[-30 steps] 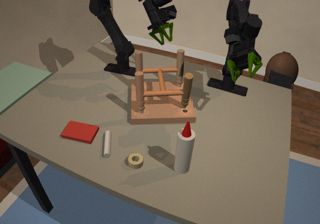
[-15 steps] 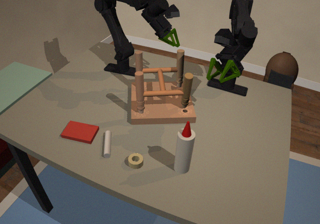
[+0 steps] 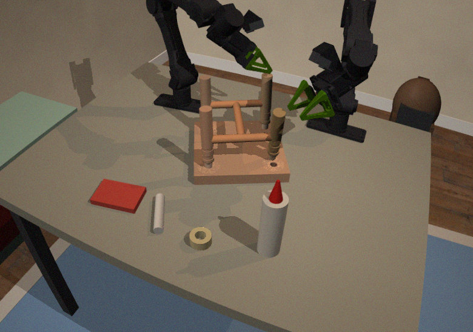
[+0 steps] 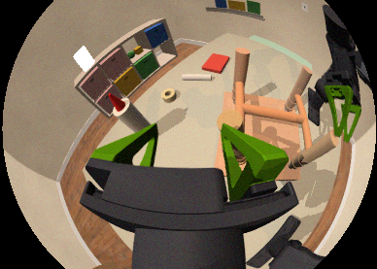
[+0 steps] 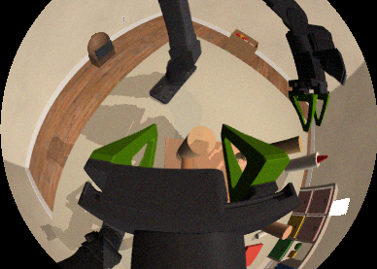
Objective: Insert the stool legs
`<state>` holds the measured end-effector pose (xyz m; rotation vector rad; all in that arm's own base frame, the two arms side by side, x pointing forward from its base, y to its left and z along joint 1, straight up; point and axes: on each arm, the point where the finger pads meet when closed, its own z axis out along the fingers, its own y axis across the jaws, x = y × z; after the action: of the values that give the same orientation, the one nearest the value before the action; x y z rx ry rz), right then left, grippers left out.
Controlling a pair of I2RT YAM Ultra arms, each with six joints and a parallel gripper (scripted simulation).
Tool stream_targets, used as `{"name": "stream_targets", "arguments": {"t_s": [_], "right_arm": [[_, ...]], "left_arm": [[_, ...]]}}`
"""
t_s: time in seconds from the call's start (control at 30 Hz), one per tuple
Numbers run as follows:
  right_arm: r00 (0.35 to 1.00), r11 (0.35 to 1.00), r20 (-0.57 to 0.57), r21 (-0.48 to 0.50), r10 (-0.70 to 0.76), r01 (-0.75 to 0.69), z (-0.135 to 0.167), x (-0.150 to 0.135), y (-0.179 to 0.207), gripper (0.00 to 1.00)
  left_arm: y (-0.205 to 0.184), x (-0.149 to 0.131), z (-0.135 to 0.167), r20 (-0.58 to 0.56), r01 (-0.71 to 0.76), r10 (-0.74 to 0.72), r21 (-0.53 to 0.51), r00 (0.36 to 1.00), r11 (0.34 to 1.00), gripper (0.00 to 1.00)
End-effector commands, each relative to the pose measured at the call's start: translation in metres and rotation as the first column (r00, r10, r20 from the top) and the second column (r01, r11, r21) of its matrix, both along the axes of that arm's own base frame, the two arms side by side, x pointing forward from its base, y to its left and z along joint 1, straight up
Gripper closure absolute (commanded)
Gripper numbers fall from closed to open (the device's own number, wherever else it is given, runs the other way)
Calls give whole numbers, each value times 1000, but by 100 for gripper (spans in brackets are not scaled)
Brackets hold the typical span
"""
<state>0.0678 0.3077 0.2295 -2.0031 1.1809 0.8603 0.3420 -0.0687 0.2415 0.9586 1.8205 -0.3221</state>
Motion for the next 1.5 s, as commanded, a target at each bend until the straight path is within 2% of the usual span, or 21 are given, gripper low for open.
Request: {"name": "stream_targets", "arguments": {"t_s": [0.0, 0.37, 0.43, 0.5, 0.57, 0.7, 0.73, 0.77, 0.8, 0.87, 1.0, 1.03, 1.07, 1.3, 1.4, 1.47], "right_arm": [[995, 998, -95, 59, 17, -11, 1, 0, 9, 31], [968, 989, -247, 147, 38, -2, 11, 10, 10, 31], [968, 989, -247, 147, 38, -2, 11, 10, 10, 31], [967, 980, -249, 200, 63, -12, 26, 7, 6, 31], [953, 984, -298, 176, 56, -3, 14, 13, 9, 31], [954, 981, -294, 195, 53, 6, 20, 14, 6, 31], [962, 977, -268, 214, 58, 0, 29, 13, 5, 31], [964, 979, -262, 206, 51, 4, 27, 13, 5, 31], [956, 987, -294, 161, 17, 32, 7, 19, 4, 31], [954, 987, -297, 157, 32, 16, 4, 16, 7, 31], [952, 989, -304, 149, 31, 16, -3, 17, 9, 31], [965, 980, -259, 197, 45, 7, 16, 15, 7, 31], [961, 984, -274, 181, 41, 9, 6, 12, 4, 31], [954, 989, -298, 150, 33, 12, -17, 17, 8, 31], [961, 985, -275, 171, 40, 8, -14, 16, 6, 31], [955, 989, -294, 150, 34, 11, -25, 17, 8, 31]], "left_arm": [[-17, -4, 13, -7, 75, -76, -61, 997, 995, 31], [-46, -17, 14, -57, 205, -219, -190, 974, 960, 31], [-46, -17, 14, -57, 205, -219, -190, 974, 960, 31], [-51, -18, 21, -47, 233, -248, -211, 968, 949, 31], [-54, -21, 17, -63, 244, -265, -231, 962, 942, 31], [-57, -21, 17, -63, 258, -279, -236, 958, 937, 31], [-56, -21, 19, -50, 259, -277, -223, 960, 940, 31], [-55, -21, 20, -43, 256, -270, -213, 962, 943, 31], [-55, -18, 16, -56, 252, -269, -213, 961, 944, 31], [-53, -19, 9, -74, 240, -262, -220, 962, 945, 31], [-53, -21, 14, -58, 244, -262, -214, 963, 946, 31], [-52, -23, 10, -68, 238, -258, -217, 964, 947, 31], [-53, -22, 15, -54, 245, -262, -212, 964, 946, 31], [-53, -22, 15, -54, 245, -262, -212, 964, 946, 31], [-53, -22, 15, -54, 245, -262, -212, 964, 946, 31], [-53, -22, 15, -54, 245, -262, -212, 964, 946, 31]]}}
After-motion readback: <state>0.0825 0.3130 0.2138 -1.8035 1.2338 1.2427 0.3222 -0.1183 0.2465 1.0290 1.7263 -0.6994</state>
